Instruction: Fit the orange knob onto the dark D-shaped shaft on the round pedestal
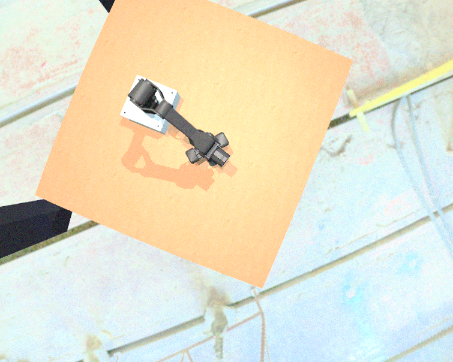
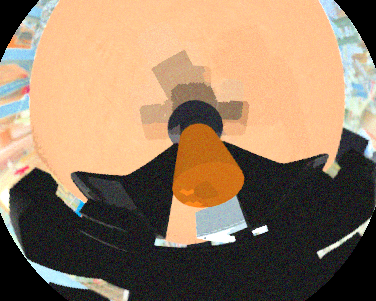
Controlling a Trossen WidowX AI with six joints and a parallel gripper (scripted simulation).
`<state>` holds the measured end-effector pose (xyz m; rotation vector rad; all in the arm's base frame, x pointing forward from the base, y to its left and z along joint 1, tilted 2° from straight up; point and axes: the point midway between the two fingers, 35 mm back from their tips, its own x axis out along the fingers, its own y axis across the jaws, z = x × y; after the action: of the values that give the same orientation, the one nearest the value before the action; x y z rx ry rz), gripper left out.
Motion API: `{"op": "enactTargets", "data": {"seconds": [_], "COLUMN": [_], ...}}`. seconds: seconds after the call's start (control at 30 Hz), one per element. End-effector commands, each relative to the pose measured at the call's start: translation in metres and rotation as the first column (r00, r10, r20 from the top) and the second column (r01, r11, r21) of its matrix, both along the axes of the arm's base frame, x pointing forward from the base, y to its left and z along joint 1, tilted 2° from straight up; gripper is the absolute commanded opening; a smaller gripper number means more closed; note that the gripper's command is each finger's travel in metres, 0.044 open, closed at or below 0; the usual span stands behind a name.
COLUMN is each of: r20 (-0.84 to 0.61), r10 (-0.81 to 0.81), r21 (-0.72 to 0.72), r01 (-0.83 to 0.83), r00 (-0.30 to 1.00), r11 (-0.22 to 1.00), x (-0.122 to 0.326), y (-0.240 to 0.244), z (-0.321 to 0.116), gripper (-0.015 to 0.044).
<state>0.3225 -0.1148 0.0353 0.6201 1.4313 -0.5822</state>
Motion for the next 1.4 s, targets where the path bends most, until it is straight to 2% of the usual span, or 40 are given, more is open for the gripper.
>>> {"op": "enactTargets", "data": {"seconds": [0.0, 1.27, 1.37], "r20": [0.004, 0.004, 0.004], "r10": [-0.025, -0.001, -0.045], "r21": [-0.001, -0.002, 0.0], "r01": [0.025, 0.001, 0.045], "r00": [1.0, 1.0, 0.999], "r11": [1.0, 1.0, 0.999], "x": [0.0014, -0.0018, -0.0017], "y": [-0.0005, 0.0005, 0.0005], "z": [0.0003, -0.0044, -0.0049], "gripper": [0.0, 0.0, 0.0]}}
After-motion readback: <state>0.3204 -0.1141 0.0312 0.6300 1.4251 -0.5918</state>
